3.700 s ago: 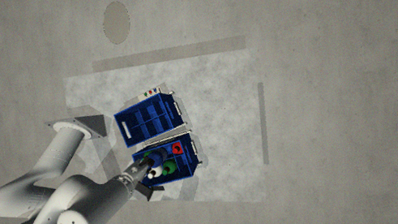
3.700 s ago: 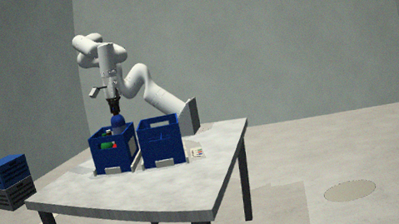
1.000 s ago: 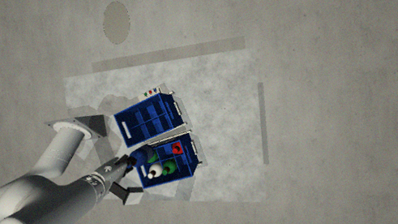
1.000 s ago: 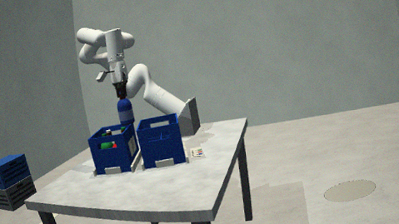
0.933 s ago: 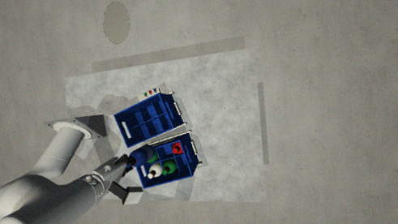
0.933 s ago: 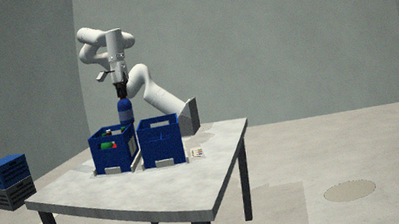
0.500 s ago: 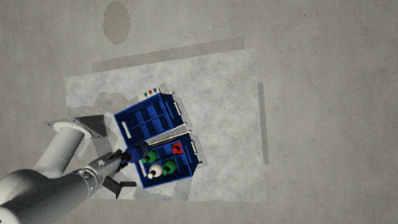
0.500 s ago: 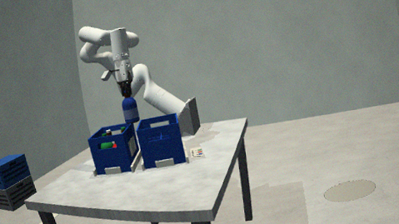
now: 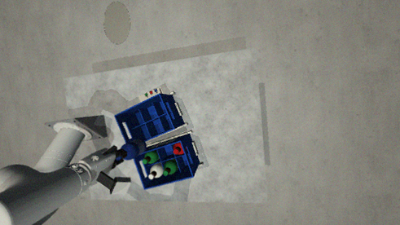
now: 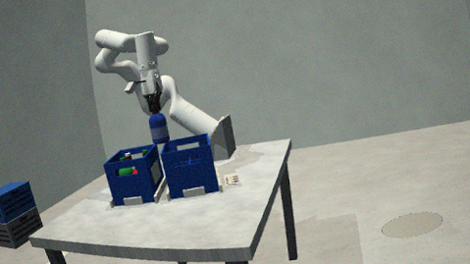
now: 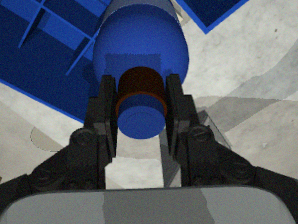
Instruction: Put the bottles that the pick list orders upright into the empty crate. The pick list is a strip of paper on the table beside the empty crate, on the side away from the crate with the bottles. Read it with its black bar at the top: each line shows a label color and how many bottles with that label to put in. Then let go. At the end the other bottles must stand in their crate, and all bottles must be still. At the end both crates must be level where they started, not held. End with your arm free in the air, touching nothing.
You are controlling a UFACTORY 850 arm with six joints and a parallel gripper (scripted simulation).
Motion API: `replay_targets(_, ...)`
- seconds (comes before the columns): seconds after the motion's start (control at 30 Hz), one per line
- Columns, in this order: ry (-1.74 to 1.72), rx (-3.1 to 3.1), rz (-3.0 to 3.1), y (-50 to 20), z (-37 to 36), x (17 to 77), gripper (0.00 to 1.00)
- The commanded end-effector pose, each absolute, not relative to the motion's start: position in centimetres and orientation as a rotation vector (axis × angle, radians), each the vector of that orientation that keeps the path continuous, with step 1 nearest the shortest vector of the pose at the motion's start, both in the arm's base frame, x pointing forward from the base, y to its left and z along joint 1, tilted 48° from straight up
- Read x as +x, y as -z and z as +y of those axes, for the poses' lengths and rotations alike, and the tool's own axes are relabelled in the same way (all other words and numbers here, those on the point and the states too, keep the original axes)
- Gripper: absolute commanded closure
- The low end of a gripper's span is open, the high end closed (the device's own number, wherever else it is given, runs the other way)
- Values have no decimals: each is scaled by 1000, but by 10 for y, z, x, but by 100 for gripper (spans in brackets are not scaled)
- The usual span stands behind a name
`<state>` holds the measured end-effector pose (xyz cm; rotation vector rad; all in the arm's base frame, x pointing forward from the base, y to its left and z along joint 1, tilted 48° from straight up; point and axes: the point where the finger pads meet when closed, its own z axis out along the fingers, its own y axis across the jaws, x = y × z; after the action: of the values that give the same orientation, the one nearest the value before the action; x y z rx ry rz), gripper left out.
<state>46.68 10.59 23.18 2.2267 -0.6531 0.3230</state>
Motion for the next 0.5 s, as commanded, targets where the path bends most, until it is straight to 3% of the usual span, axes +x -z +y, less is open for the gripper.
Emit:
replay_targets(0.0, -325, 2228, -653, -229, 109, 463, 100)
replay_targets(0.47, -325, 2228, -654, -217, 120, 445, 100)
